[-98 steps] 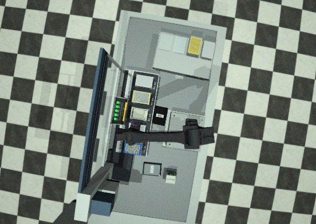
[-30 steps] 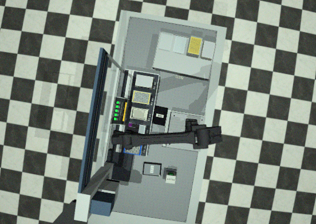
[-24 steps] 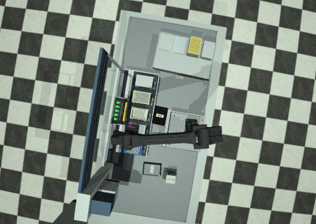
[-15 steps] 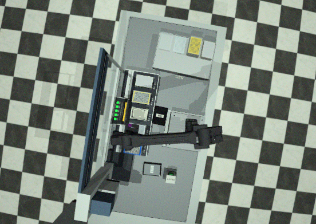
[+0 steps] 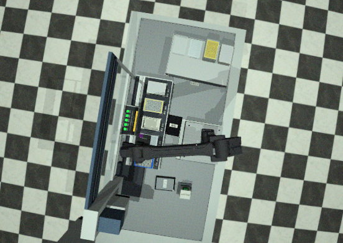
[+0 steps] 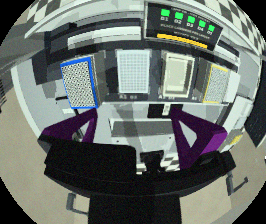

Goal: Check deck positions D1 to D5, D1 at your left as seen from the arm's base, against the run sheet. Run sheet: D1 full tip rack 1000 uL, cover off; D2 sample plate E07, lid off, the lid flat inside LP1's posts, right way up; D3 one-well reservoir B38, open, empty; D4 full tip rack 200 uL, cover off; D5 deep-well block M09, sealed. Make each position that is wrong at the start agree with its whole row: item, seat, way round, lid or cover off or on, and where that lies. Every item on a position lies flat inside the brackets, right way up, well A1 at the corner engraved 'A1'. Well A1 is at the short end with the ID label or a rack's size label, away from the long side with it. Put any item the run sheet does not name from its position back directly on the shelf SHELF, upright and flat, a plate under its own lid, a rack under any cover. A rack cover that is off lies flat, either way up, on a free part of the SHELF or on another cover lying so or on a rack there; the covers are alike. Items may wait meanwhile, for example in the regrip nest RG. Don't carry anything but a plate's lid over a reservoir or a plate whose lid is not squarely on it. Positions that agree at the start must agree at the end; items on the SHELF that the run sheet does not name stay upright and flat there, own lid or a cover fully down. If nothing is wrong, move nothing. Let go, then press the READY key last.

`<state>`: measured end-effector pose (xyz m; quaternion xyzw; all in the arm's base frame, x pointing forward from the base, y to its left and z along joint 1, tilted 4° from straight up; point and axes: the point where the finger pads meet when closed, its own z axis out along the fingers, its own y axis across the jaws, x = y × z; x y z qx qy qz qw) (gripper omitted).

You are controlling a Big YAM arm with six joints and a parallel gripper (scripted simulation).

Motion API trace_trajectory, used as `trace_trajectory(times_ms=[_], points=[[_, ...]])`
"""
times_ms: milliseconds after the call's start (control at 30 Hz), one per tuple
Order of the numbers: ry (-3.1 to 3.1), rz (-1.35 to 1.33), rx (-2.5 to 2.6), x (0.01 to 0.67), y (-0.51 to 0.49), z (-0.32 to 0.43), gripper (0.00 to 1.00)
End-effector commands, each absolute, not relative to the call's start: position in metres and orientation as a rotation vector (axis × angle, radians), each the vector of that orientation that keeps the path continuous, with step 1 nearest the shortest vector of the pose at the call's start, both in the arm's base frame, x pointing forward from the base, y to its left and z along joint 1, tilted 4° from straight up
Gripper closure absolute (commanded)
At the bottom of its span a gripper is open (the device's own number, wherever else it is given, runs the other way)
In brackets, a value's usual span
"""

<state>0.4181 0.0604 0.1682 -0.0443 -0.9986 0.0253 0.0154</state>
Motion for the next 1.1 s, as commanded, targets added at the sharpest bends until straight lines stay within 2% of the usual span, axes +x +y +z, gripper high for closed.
trace_trajectory(times_ms=[0, 500, 1067], points=[[-3.151, 0.067, -0.140, 0.429, 0.063, 0.185, 0.00], [-3.151, 0.067, -0.140, 0.429, 0.063, 0.185, 0.00], [-3.123, 0.072, -0.137, 0.342, 0.073, 0.180, 0.00]])
